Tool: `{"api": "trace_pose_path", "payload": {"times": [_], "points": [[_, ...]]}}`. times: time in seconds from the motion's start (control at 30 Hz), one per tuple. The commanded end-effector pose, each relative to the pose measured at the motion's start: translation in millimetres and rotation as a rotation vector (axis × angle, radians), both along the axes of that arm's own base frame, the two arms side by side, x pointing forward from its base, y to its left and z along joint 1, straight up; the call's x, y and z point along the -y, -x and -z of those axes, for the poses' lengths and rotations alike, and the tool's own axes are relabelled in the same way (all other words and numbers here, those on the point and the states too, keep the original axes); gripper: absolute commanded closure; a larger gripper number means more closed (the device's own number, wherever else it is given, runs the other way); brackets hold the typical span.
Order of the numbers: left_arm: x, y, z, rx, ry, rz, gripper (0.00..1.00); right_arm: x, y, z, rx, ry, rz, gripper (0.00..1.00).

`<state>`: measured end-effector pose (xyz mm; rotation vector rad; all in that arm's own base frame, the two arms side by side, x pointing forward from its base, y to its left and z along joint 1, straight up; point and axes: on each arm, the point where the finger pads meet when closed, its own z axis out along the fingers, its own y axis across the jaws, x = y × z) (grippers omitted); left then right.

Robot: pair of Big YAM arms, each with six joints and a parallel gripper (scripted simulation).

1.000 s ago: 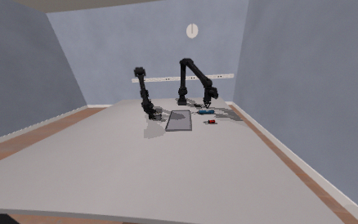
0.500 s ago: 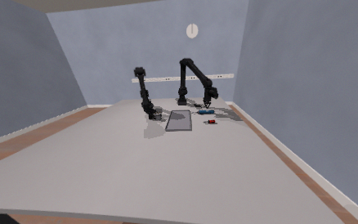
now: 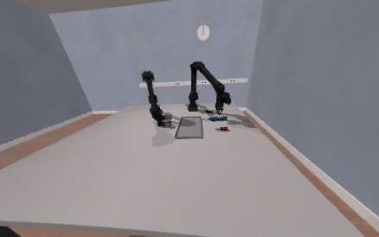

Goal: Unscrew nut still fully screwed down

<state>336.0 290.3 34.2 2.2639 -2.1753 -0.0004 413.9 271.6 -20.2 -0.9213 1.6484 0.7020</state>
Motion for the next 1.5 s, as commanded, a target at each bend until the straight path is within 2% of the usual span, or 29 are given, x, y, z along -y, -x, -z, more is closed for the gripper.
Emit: {"api": "trace_pose_path", "payload": {"times": [0.0, 0.07, 0.27, 0.47, 0.5, 0.6, 0.63, 1.03, 1.07, 1.17, 1.2, 1.47], "points": [[-9.2, -9.9, -12.1, 0.026, -0.022, 0.000, 0.35, -2.0, -4.3, -3.8, 0.010, -0.007, 0.001, 0.14], [-9.2, -9.9, -12.1, 0.026, -0.022, 0.000, 0.35, 3.4, -1.8, 0.0, -0.017, -0.004, 0.008, 0.14], [-9.2, -9.9, -12.1, 0.026, -0.022, 0.000, 0.35, 12.5, 0.7, -15.9, 0.040, -0.010, 0.006, 0.14], [-9.2, -9.9, -12.1, 0.026, -0.022, 0.000, 0.35, 19.4, 5.1, -17.7, 0.040, -0.009, 0.006, 0.14], [-9.2, -9.9, -12.1, 0.026, -0.022, 0.000, 0.35, 14.6, 6.1, -8.6, 0.009, -0.006, 0.001, 0.14], [-9.2, -9.9, -12.1, 0.026, -0.022, 0.000, 0.35, 14.6, 6.2, -8.6, 0.009, -0.006, 0.001, 0.14], [-9.2, -9.9, -12.1, 0.026, -0.022, 0.000, 0.35, 20.7, 6.0, -18.1, 0.040, -0.009, 0.006, 0.14], [-9.2, -9.9, -12.1, 0.026, -0.022, 0.000, 0.35, 35.8, 15.7, -22.1, 0.040, -0.007, 0.006, 0.14], [-9.2, -9.9, -12.1, 0.026, -0.022, 0.000, 0.35, 31.2, 16.6, -13.4, 0.009, -0.005, 0.001, 0.14], [-9.2, -9.9, -12.1, 0.026, -0.022, 0.000, 0.35, 31.2, 16.6, -13.4, 0.009, -0.005, 0.001, 0.14], [-9.2, -9.9, -12.1, 0.026, -0.022, 0.000, 0.35, 37.2, 16.6, -22.5, 0.040, -0.007, 0.006, 0.14], [-9.2, -9.9, -12.1, 0.026, -0.022, 0.000, 0.35, 48.1, 23.6, -25.4, 0.040, -0.006, 0.006, 0.14]]}}
